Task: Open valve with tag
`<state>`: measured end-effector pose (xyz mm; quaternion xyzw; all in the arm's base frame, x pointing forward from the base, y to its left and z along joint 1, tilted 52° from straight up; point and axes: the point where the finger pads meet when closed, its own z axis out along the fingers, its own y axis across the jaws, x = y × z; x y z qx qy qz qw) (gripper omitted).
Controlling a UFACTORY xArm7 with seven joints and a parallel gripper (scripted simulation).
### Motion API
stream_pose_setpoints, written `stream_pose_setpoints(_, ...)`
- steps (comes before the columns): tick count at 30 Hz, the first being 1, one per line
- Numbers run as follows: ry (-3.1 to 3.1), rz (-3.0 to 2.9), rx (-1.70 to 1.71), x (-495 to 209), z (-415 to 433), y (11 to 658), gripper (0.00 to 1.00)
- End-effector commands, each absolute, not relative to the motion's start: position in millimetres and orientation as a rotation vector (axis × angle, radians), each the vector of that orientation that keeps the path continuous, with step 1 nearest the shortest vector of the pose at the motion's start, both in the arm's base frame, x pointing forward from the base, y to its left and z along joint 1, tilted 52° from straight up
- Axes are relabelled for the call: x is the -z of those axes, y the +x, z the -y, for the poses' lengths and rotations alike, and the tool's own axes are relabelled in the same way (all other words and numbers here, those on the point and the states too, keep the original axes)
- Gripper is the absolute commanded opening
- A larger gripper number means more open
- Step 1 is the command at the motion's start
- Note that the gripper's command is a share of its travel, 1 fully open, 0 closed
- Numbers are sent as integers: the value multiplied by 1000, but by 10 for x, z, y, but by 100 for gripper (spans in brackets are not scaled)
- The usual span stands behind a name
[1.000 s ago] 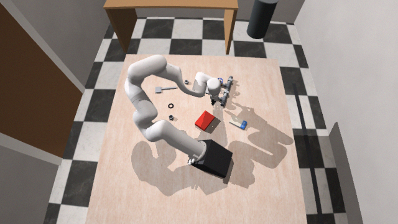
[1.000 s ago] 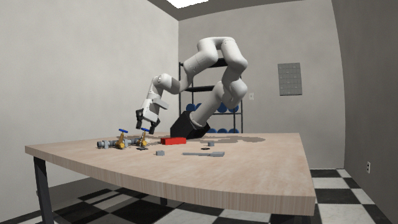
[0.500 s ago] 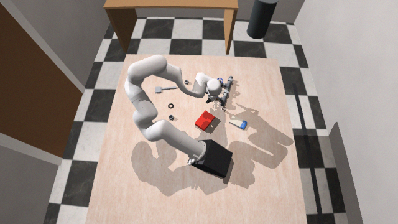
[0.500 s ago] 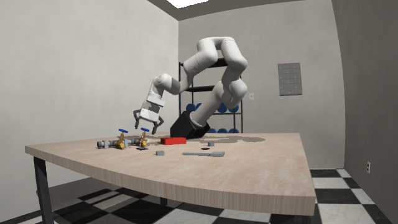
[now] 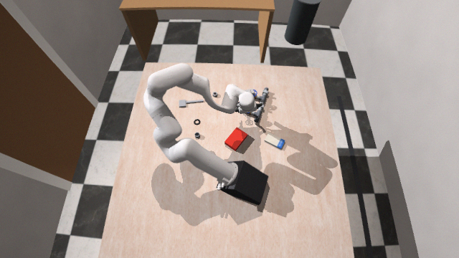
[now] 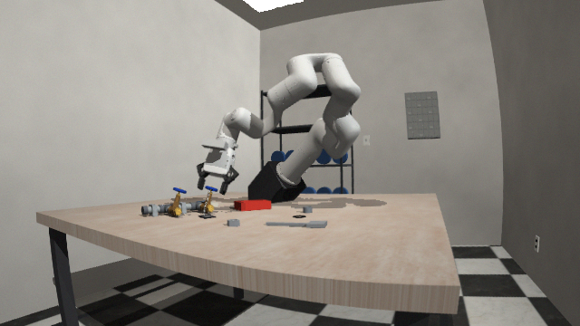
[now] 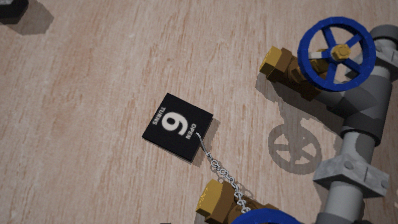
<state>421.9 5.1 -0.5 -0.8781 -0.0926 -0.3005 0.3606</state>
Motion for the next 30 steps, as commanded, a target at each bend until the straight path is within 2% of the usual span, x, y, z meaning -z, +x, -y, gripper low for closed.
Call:
stream_pose_setpoints(1,-2245,-73,615,-2,-28,4227,100)
stream_pose_setpoints(21,-1963,-952,170,-2,-28,4227,100)
stream_pose_setpoints(30,-1694,-1388,-138,-2,-28,4227,100)
